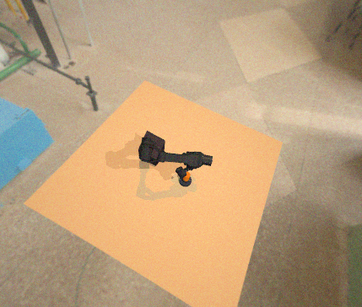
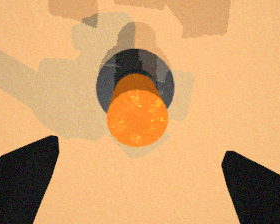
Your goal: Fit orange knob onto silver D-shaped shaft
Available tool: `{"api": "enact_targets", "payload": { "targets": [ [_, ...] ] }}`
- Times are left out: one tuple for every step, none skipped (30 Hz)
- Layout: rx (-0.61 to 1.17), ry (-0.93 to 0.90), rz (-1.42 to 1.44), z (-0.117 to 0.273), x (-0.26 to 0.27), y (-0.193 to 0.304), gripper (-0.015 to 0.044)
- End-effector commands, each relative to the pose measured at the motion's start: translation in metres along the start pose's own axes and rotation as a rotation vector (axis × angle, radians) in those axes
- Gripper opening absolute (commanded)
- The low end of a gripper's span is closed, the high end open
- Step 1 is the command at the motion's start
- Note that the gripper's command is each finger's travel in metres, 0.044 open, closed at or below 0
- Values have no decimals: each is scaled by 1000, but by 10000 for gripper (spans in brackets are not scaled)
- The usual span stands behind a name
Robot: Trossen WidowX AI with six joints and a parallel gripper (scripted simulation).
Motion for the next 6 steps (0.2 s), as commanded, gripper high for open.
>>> {"api": "enact_targets", "payload": {
  "targets": [
    [-5, 1, -7, 13, 1, -1, 440],
    [-5, 1, -7, 13, 1, -1, 440],
    [-5, 1, -7, 13, 1, -1, 440],
    [-5, 1, -7, 13, 1, -1, 440],
    [-5, 1, -7, 13, 1, -1, 440],
    [-5, 1, -7, 13, 1, -1, 440]
  ]
}}
Point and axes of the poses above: the point midway between the two fingers, 35 mm back from their tips, its own z axis back along the fingers, its own x axis across the jaws, y = z × x, the point moved 8 cm from there along z, back along the fingers, and after that the axes turned 1 degree about -z, right-handed, at the moved point
